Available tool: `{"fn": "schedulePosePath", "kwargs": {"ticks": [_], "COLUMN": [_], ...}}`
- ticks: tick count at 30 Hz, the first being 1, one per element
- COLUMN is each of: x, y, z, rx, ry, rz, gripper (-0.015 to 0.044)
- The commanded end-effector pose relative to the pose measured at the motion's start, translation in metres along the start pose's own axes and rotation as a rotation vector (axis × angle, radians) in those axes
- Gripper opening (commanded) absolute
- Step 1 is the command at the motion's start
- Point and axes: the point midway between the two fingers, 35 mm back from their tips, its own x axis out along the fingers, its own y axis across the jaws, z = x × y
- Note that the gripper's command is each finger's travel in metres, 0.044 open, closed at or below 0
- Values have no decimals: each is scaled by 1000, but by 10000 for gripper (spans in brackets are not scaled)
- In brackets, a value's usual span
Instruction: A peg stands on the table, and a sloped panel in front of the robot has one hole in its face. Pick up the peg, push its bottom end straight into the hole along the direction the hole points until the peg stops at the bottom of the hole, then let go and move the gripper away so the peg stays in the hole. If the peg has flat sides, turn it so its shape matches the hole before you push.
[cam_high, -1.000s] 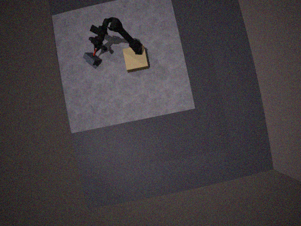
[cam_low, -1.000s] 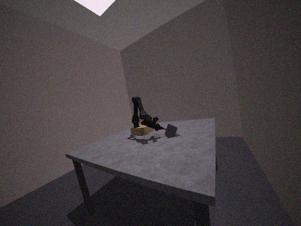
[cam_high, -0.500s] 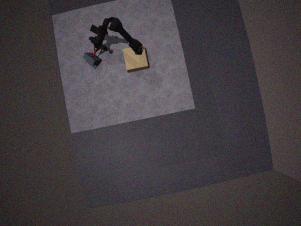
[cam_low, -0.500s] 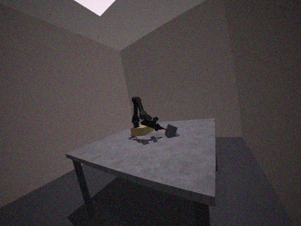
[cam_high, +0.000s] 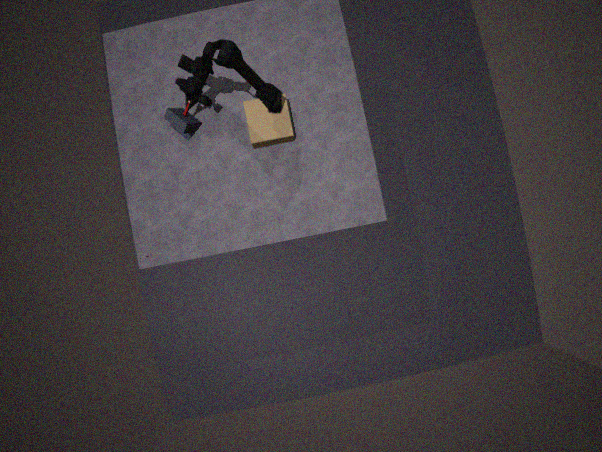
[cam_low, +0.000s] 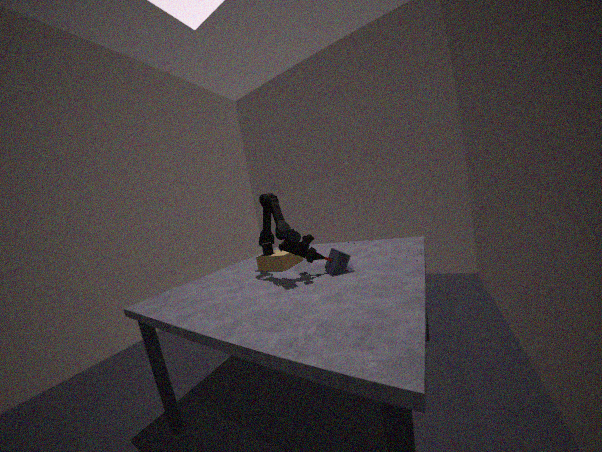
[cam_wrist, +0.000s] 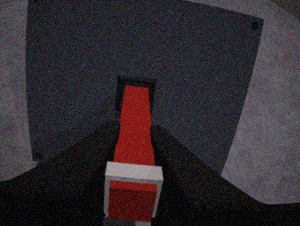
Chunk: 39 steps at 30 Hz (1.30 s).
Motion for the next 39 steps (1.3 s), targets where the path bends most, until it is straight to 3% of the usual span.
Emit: {"fn": "schedulePosePath", "kwargs": {"ticks": [1,39], "x": [3,27], "y": [0,0], "z": [0,1], "rx": [2,2], "ry": [1,0], "rz": [0,0], "gripper": [0,0]}}
